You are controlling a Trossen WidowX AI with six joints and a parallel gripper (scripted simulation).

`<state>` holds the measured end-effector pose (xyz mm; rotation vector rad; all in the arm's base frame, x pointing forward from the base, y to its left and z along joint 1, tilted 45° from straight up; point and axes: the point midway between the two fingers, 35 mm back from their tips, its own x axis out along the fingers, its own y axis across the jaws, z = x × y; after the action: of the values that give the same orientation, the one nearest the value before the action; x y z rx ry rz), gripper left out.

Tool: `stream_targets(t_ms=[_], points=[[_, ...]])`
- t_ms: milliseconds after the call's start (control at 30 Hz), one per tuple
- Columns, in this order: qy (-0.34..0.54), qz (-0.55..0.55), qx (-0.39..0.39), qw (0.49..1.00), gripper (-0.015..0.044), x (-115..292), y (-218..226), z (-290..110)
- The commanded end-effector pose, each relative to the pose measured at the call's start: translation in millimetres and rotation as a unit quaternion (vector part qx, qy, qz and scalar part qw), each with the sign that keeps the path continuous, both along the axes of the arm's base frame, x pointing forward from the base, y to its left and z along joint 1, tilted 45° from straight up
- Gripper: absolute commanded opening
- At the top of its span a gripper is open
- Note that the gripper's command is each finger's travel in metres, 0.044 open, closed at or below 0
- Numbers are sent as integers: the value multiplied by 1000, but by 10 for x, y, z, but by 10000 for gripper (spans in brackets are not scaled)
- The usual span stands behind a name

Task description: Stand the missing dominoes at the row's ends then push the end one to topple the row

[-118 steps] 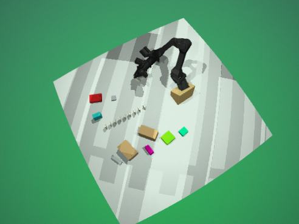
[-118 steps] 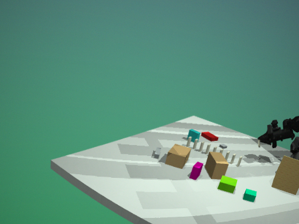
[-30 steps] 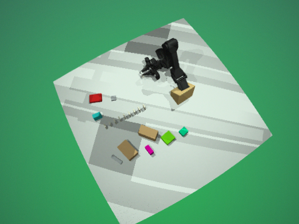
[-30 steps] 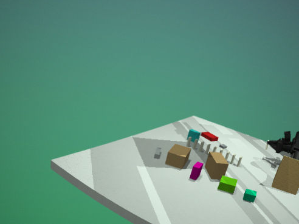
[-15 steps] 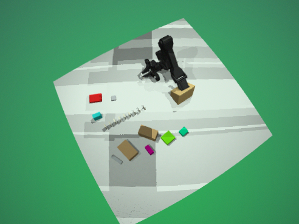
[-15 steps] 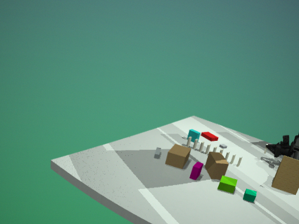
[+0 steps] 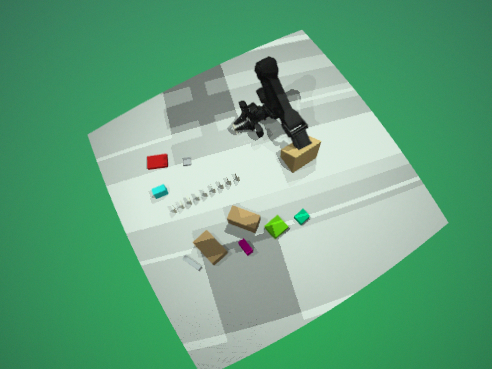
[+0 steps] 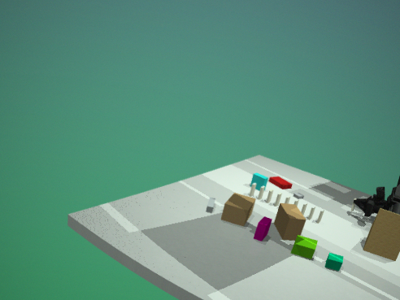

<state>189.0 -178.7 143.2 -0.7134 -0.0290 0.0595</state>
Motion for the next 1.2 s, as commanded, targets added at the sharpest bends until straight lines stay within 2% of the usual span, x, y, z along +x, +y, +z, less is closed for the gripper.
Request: stream_targets(t_ms=[0,633,1033,1067,1167], points=[[0,-2,-4,1000,107,11,-47,-64],[0,-1,-7,1000,107,24,-89,-186],[0,-1,-7,1000,422,24,-89,-186],[0,-1,-7,1000,440,24,-89,-186],[0,-1,-7,1000,440,23,-85,-179]])
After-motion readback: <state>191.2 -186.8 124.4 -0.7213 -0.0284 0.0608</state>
